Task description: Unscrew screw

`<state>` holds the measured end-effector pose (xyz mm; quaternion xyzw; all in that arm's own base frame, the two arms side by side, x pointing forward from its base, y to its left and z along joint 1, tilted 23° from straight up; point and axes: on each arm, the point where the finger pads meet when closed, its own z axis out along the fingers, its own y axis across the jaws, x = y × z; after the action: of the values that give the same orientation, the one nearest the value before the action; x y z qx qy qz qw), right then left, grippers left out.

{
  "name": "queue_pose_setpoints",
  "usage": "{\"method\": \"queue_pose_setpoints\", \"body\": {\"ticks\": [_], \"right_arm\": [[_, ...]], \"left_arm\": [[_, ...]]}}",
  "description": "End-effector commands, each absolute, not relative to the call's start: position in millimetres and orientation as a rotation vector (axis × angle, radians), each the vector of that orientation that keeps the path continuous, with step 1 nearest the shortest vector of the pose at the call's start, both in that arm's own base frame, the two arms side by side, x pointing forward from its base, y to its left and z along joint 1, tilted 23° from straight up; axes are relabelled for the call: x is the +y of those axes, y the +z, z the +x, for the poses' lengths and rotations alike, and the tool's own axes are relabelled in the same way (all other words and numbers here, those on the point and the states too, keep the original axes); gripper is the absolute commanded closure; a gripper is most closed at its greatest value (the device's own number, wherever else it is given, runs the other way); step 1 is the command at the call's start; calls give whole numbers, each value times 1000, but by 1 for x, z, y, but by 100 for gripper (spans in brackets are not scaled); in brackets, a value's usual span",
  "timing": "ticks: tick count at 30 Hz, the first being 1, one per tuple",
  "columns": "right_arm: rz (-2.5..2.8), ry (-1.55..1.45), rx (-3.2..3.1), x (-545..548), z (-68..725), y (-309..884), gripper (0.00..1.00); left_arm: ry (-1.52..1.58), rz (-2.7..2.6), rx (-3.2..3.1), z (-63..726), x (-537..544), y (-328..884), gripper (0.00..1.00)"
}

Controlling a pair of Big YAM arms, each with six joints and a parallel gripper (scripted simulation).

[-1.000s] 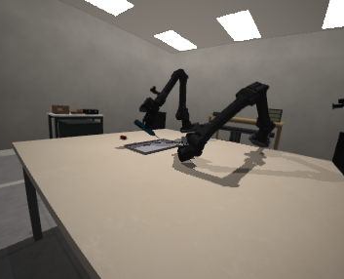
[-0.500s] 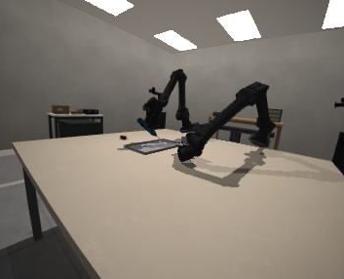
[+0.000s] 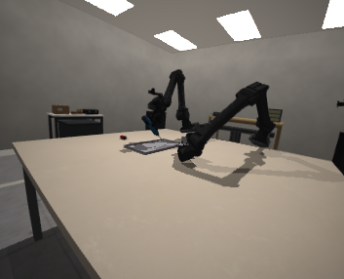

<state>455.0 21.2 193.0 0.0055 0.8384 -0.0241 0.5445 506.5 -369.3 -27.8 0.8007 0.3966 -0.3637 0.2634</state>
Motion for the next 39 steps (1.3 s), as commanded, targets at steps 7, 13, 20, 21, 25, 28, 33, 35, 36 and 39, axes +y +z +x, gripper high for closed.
{"method": "queue_pose_setpoints", "body": {"ticks": [7,13,20,21,25,28,33,35,36,39], "right_arm": [[-140,-38,1882,69,454,205,58],[-145,-37,1823,73,464,230,58],[-229,-18,1786,102,444,221,58],[-236,-14,1762,108,448,230,58],[-291,-13,1765,123,440,212,58],[-294,-3,1722,131,447,231,58],[-313,-1,1707,134,432,226,58],[-332,5,1687,142,429,228,58],[-342,8,1678,146,427,228,58],[-364,17,1636,160,428,239,58]], "left_arm": [[-959,2163,1047,513,-375,-19,41],[-959,2163,1047,513,-375,-19,41],[-959,2163,1047,513,-375,-19,41],[-959,2163,1047,513,-375,-19,41],[-959,2163,1047,513,-375,-19,41],[-959,2163,1047,513,-375,-19,41],[-959,2163,1047,513,-375,-19,41],[-959,2163,1047,513,-375,-19,41],[-959,2163,1047,513,-375,-19,41],[-959,2163,1047,513,-375,-19,41]]}}
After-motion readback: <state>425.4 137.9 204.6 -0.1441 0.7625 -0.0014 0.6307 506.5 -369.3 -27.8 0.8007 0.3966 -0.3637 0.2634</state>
